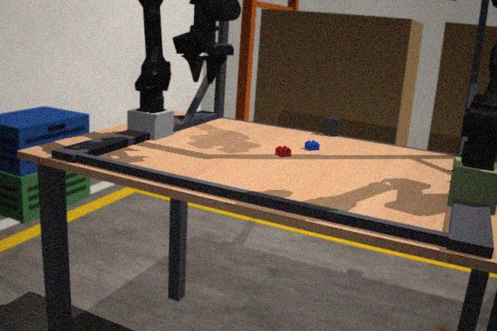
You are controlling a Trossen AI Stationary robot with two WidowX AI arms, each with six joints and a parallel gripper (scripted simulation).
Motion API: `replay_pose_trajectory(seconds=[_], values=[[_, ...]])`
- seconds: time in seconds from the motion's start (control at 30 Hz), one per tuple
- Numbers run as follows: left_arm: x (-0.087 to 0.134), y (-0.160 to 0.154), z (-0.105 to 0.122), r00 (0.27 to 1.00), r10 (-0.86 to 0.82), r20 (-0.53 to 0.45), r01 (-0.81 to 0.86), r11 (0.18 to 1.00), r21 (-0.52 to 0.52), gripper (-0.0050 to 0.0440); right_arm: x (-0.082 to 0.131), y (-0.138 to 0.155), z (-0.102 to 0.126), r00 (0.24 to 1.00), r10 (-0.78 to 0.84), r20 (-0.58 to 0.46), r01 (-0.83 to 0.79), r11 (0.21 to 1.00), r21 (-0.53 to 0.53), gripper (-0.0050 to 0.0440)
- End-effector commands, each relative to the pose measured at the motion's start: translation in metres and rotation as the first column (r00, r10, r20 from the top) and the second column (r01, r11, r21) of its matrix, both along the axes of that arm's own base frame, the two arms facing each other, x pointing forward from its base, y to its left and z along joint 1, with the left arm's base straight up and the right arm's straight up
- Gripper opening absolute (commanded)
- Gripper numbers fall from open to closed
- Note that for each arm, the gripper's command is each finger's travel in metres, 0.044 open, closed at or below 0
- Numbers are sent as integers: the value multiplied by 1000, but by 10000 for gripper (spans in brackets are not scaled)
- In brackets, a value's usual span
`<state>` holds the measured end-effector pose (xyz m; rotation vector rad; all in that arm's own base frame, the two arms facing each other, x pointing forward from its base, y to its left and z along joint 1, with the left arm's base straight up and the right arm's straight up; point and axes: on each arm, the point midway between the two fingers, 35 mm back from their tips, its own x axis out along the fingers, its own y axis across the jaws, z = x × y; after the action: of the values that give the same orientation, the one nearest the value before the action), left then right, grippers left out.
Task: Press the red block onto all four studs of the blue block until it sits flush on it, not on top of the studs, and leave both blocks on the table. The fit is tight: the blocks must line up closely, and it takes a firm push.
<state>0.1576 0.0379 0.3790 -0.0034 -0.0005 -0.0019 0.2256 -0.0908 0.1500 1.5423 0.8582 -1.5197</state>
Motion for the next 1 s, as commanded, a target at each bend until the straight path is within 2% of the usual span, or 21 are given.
replay_pose_trajectory(seconds=[0.0,0.1,0.2,0.27,0.47,0.57,0.63,0.83,0.87,0.97], values=[[0,2,2,1000,0,0,0,1000,3,400,50,11,-6,967,256,4,-256,967,0,309],[0,2,2,1000,0,0,0,1000,3,400,90,29,-24,881,473,-10,-473,881,3,309],[0,2,2,1000,0,0,0,1000,3,400,126,52,-46,753,657,-19,-657,754,6,309],[0,2,2,1000,0,0,0,1000,3,400,126,52,-46,753,657,-19,-657,754,6,309],[0,2,2,1000,0,0,0,1000,3,400,182,113,-106,363,931,-38,-931,365,29,309],[0,2,2,1000,0,0,0,1000,3,400,194,133,-125,238,970,-40,-970,240,36,309],[0,2,2,1000,0,0,0,1000,3,400,196,137,-130,211,977,-40,-976,213,39,309],[0,2,2,1000,0,0,0,1000,3,400,196,135,-130,214,976,-44,-976,216,37,309],[0,2,2,1000,0,0,0,1000,3,400,197,135,-124,215,976,-39,-976,216,23,309],[0,2,2,1000,0,0,0,1000,3,400,195,135,-130,216,975,-44,-975,217,37,309]])
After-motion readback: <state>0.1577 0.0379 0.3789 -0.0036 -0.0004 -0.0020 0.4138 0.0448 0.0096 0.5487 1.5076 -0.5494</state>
